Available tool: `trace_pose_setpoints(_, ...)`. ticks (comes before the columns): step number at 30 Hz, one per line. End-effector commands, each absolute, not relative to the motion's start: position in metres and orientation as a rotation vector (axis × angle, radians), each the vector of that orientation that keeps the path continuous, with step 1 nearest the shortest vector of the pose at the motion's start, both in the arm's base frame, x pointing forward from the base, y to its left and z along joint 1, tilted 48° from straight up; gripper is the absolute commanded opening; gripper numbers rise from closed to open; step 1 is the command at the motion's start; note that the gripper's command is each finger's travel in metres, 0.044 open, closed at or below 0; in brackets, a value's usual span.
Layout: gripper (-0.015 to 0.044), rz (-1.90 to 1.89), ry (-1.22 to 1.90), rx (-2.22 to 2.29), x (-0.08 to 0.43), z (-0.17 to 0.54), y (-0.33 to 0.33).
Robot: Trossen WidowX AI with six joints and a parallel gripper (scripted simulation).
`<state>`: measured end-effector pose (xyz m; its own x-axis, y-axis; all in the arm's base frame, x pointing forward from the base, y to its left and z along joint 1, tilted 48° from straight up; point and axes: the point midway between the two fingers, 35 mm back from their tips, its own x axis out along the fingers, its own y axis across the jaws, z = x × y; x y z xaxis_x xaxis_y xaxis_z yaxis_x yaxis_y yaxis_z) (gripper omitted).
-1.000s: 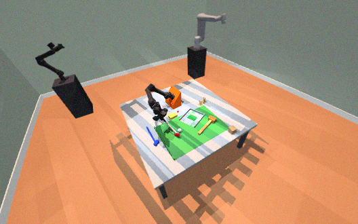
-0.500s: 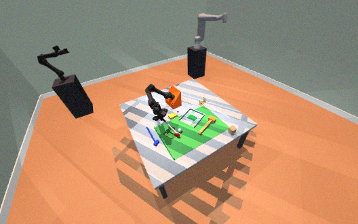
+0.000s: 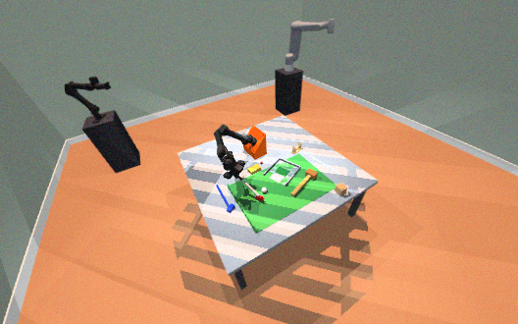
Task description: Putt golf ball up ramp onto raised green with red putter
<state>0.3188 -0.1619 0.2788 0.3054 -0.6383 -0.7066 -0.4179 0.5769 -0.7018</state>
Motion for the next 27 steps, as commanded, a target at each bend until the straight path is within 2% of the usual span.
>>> trace_pose_setpoints(1, 0.0000, -0.193, 1.308, -1.022, 0.319, 0.283, -0.163)
trace_pose_setpoints(6, 0.0000, -0.185, 1.316, -1.018, 0.317, 0.274, -0.157)
trace_pose_setpoints(18, 0.0000, -0.185, 1.316, -1.018, 0.265, 0.183, -0.085)
trace_pose_setpoints(27, 0.0000, -0.181, 1.318, -1.014, 0.263, 0.194, -0.069)
